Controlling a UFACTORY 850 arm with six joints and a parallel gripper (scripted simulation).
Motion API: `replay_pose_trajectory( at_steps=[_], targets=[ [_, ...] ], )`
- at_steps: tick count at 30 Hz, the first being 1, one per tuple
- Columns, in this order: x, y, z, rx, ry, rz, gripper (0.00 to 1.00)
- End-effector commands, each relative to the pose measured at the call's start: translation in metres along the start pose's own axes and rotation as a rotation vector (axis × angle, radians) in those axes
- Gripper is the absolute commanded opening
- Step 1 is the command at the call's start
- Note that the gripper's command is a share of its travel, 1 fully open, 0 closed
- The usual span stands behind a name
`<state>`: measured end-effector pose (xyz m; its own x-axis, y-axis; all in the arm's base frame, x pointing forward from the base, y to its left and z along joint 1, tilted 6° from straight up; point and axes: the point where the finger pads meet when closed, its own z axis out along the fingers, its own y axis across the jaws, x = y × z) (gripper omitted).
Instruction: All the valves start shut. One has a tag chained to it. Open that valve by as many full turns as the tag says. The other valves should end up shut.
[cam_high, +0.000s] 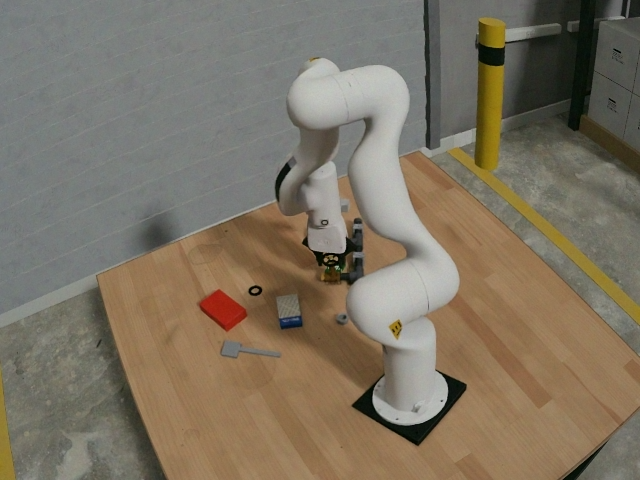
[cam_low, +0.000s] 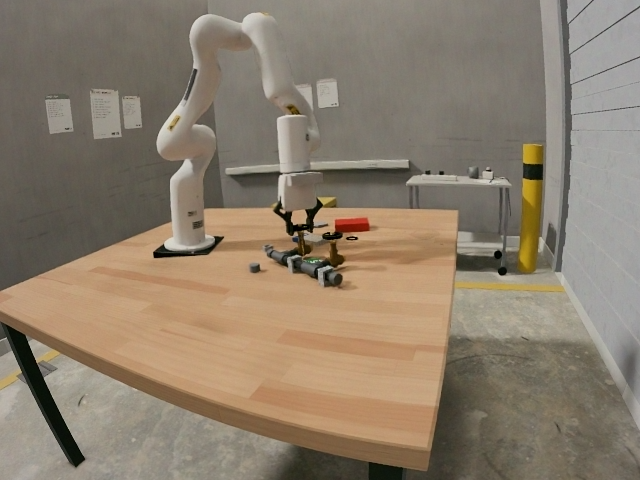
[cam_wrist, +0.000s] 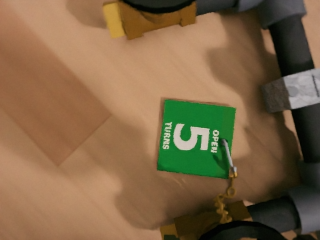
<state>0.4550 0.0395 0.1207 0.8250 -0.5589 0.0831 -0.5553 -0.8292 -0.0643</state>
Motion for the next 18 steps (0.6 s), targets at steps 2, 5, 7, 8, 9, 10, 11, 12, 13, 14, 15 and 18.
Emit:
replay_pose_trajectory(
  at_steps=[2, 5, 7, 8, 9, 10, 11, 12, 13, 14, 15, 18],
  targets=[
    [0.0010, -0.0006, -0.0009, 0.031, -0.014, -0.329, 0.00],
    [0.0010, -0.0006, -0.0009, 0.027, -0.007, -0.485, 0.00],
    [0.0010, -0.0006, -0.0009, 0.027, -0.007, -0.485, 0.00],
    [0.0010, -0.0006, -0.0009, 0.036, -0.011, -0.632, 0.00],
    [0.0010, -0.0006, -0.0009, 0.032, -0.007, -0.671, 0.00],
    [0.0010, -0.0006, -0.0009, 0.027, -0.003, -0.707, 0.00],
    [0.0010, -0.0006, -0.0009, 0.024, 0.001, -0.751, 0.00],
    [0.0010, -0.0006, -0.0009, 0.022, 0.003, -0.801, 0.00],
    [0.0010, -0.0006, -0.0009, 0.020, 0.006, -0.854, 0.00],
    [0.0010, -0.0006, -0.0009, 0.018, 0.008, -0.906, 0.00],
    [0.0010, -0.0006, -0.0009, 0.016, 0.011, -0.957, 0.00],
    [0.0010, -0.0006, -0.0009, 0.009, 0.018, -1.112, 0.00]
  ],
)
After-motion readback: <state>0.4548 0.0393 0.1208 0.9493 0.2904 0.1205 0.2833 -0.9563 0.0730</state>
